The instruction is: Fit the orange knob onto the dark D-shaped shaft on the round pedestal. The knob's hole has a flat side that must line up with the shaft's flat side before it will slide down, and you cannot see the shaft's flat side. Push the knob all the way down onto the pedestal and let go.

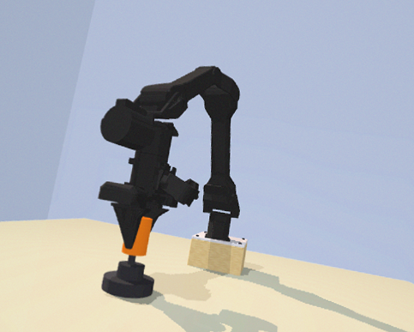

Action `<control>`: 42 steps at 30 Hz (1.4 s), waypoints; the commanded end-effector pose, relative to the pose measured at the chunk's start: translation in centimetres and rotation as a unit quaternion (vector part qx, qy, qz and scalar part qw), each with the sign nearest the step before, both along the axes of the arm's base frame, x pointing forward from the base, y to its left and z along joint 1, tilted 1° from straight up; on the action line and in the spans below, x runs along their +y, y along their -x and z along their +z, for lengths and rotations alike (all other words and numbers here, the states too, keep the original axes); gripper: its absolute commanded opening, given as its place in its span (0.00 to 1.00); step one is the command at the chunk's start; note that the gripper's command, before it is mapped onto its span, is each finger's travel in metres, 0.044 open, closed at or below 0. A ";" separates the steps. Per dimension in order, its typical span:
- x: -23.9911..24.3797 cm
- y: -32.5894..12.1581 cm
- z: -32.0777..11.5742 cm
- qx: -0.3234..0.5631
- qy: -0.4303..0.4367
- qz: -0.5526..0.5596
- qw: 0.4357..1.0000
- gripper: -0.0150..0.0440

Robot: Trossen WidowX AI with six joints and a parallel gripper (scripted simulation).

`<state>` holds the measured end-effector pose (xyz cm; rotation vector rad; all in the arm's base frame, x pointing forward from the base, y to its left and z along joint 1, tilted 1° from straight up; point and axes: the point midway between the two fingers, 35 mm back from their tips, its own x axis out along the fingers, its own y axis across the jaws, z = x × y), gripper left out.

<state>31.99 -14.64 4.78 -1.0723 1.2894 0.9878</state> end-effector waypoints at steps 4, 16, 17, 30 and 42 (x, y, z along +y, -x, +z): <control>0.0 -0.1 0.2 -0.001 0.001 0.003 1.000 0.25; -0.1 -0.2 0.3 0.002 0.006 0.108 0.994 0.25; -0.1 -0.1 0.3 0.002 0.006 0.108 0.994 0.25; 0.0 0.0 0.0 0.002 0.006 0.108 0.994 0.25; -0.1 -0.1 -0.1 0.002 0.006 0.108 0.994 0.25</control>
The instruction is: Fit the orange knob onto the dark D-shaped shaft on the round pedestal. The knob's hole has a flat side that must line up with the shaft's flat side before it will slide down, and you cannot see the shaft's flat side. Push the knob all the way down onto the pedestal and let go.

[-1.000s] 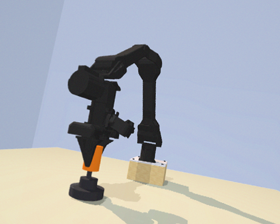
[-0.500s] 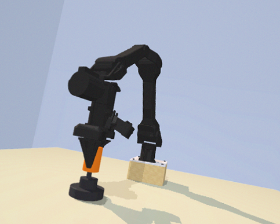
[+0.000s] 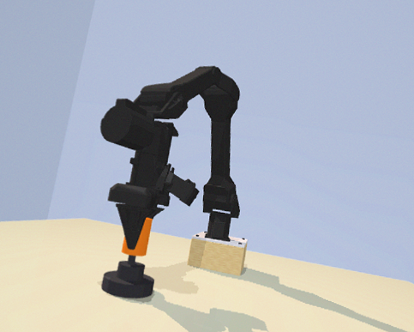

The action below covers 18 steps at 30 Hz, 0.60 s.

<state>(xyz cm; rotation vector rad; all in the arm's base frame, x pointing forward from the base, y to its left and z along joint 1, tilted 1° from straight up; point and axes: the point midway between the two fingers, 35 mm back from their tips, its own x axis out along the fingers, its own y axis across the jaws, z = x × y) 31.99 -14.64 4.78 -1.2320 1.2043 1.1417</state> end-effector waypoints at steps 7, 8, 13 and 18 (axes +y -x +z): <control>-0.1 -0.1 0.4 0.000 0.001 0.003 1.000 0.25; -0.1 -0.1 0.5 0.000 0.001 0.003 1.000 0.25; -0.1 -0.2 0.5 0.001 0.003 0.046 0.999 0.25; -0.1 -0.2 0.3 0.002 0.006 0.107 0.994 0.25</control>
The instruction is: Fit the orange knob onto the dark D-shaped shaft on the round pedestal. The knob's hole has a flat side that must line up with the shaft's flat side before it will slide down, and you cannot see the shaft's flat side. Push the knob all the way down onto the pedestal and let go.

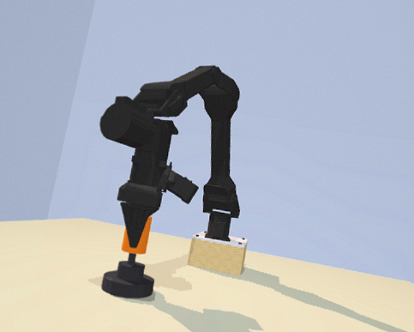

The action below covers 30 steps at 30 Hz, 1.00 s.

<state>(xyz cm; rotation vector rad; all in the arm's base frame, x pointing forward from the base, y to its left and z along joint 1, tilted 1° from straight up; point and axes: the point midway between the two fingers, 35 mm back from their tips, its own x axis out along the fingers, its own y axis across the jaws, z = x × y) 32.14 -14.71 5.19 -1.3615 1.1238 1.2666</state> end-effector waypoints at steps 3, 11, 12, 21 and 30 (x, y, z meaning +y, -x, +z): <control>0.0 0.0 -0.3 0.000 0.001 0.021 1.000 0.25; 0.1 0.1 -0.4 0.000 0.001 0.021 1.000 0.25; 0.1 0.1 -0.4 0.000 0.001 0.021 1.000 0.25; 0.1 0.1 -0.4 0.000 0.001 0.021 1.000 0.25; 0.1 0.1 0.0 0.000 0.001 0.021 1.000 0.25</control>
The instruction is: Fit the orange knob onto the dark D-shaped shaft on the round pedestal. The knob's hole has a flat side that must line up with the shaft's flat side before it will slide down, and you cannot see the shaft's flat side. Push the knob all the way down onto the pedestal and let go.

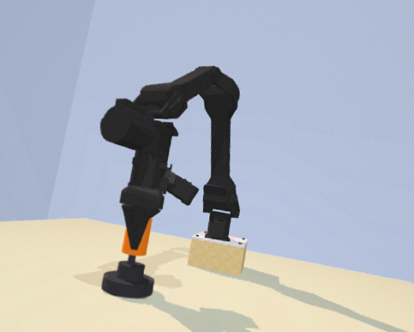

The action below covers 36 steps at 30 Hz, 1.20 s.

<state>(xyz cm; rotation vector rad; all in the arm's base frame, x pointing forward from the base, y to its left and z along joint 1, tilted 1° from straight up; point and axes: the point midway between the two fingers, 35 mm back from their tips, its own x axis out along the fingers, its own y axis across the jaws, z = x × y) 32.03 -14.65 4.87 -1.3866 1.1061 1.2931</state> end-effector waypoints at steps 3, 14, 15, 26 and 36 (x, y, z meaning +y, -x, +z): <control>0.0 -0.1 0.4 -0.001 0.001 0.008 1.000 0.25; 0.0 0.0 0.0 0.002 0.006 0.108 0.994 0.25; 0.0 0.0 0.0 0.002 0.006 0.108 0.994 0.25; 0.0 0.0 -0.1 0.002 0.006 0.108 0.994 0.25; -0.1 0.0 0.1 0.002 0.006 0.108 0.994 0.25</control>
